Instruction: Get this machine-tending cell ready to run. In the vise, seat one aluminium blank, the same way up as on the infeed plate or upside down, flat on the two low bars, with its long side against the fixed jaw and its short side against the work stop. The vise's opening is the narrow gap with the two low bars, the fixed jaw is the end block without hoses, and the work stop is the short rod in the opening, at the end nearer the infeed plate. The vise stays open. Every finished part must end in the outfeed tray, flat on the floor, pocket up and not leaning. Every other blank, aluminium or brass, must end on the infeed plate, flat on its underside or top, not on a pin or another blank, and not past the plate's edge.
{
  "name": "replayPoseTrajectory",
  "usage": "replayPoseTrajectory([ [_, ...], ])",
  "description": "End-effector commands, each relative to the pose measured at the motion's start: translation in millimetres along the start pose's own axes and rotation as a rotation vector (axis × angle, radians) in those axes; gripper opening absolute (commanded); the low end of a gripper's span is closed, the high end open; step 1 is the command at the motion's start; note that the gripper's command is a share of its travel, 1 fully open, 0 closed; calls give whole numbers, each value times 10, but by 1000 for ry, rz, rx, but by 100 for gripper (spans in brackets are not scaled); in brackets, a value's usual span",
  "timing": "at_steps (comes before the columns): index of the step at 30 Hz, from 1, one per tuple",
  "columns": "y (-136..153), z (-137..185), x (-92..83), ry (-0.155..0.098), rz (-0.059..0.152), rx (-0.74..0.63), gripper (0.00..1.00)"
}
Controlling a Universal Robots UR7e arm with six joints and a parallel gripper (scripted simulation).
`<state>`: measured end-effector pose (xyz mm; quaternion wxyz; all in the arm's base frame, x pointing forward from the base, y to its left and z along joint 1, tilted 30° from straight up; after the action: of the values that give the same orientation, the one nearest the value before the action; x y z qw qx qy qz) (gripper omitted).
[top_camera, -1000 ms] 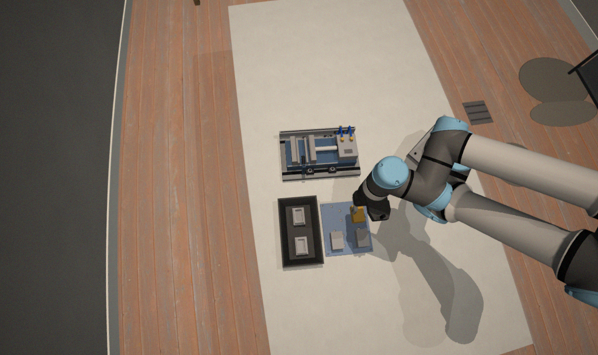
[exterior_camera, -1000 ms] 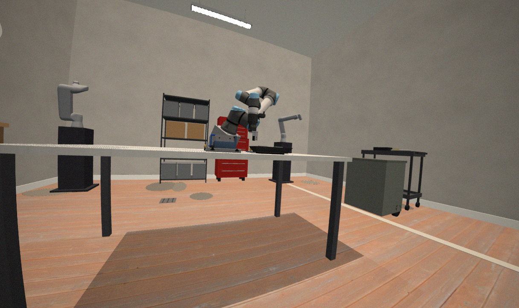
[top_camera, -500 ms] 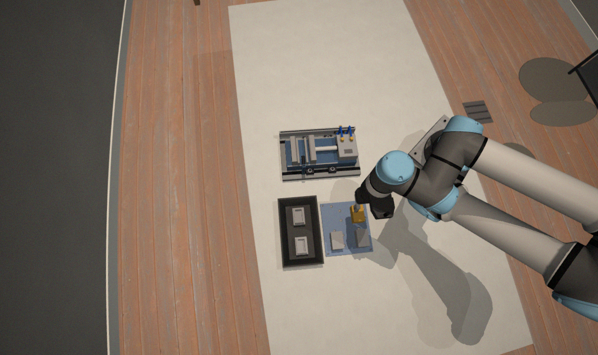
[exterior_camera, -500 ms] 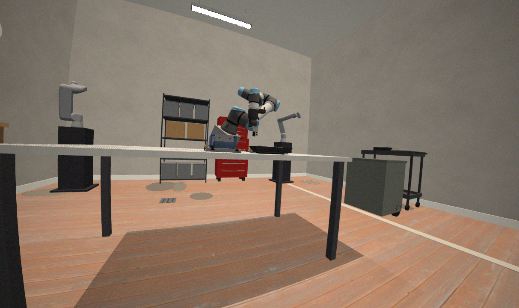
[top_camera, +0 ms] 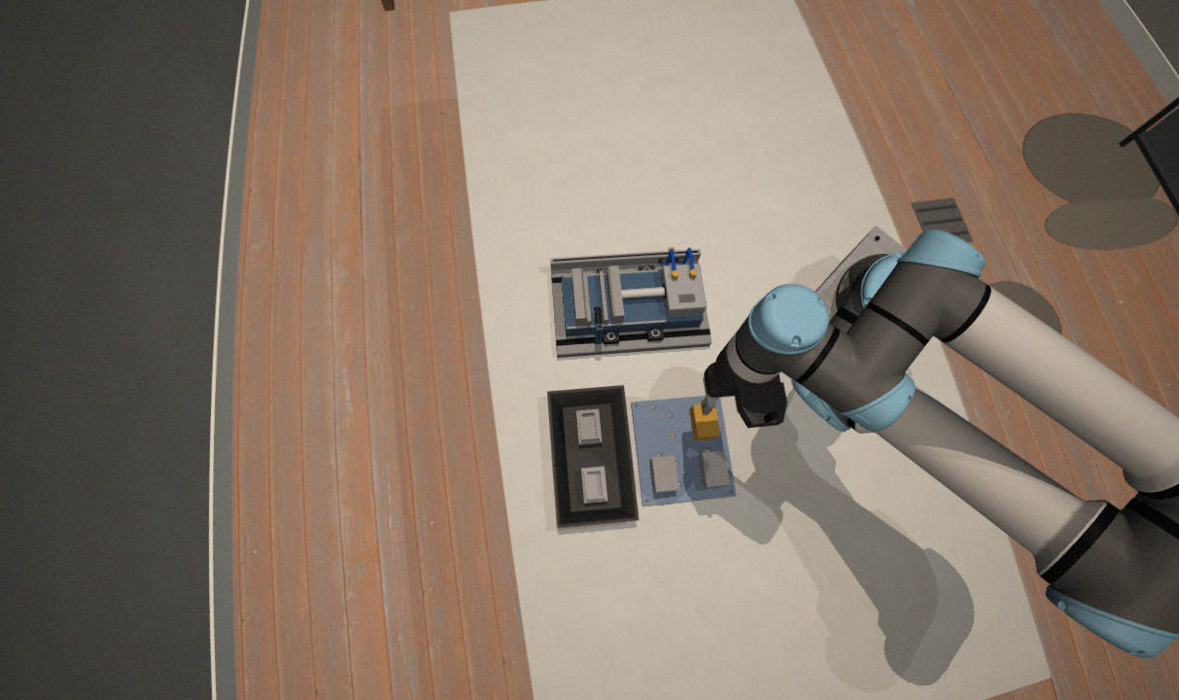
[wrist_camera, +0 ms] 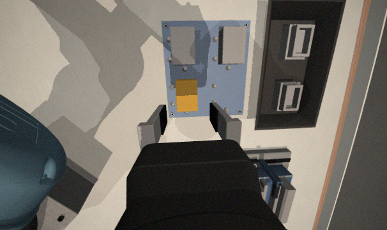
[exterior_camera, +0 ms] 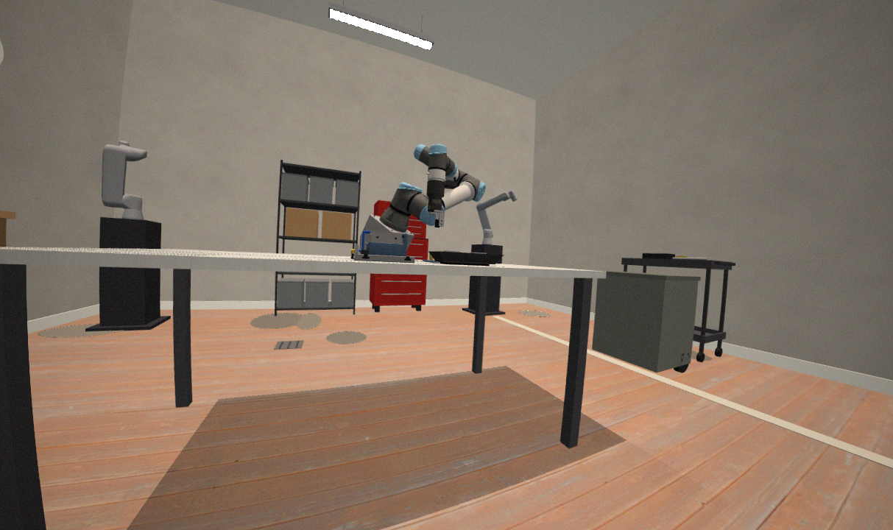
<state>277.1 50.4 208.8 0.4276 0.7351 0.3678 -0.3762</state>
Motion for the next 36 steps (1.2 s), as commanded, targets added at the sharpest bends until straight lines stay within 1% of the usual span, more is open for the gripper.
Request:
replayPoseTrajectory([
  [1,-7,12,-107,8,5,-1,100],
  [6,-7,13,-178,8,5,-1,100],
  [17,-8,14,-259,8,5,-1,100],
  [34,-8,14,-290,8,5,-1,100],
  [35,-8,14,-290,8,5,-1,0],
  [36,-8,14,-290,8,5,-1,0],
])
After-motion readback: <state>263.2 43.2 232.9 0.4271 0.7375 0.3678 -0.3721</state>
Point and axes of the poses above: the point where the finger pads meet when closed, its own x axis out along the fingers, its own y axis across the jaws, z = x × y, the point moved 5 cm from there along -x, back along the fingers, and after that the axes turned 5 degrees about x, right-handed, at the moved point
